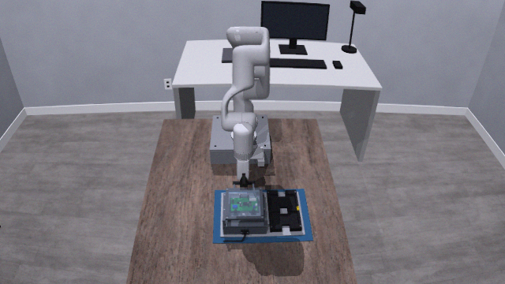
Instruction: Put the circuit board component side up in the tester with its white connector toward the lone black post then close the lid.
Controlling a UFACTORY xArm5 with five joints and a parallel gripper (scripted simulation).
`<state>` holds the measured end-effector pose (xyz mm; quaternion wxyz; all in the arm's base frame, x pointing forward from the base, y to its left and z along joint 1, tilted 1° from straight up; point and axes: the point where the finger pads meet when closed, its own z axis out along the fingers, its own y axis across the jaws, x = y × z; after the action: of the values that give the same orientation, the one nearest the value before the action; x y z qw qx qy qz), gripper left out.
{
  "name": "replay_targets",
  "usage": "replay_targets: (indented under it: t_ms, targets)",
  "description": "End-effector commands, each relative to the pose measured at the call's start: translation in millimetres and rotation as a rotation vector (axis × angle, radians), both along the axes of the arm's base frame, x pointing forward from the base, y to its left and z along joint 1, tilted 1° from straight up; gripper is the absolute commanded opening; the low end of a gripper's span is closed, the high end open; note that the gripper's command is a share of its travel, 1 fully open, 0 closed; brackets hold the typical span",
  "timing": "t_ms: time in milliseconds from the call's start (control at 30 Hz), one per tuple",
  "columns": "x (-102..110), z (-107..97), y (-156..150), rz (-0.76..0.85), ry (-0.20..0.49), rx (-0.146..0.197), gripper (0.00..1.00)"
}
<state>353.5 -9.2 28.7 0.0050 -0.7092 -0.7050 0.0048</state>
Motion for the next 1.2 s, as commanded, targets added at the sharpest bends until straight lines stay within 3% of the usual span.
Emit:
replay_targets:
  t_ms: [0, 1167]
  targets:
    - [0.6, -2.6, -0.1, 0.000, -0.002, 0.000, 0.00]
    - [-0.8, -14.5, -0.2, 0.000, -0.002, 0.000, 0.00]
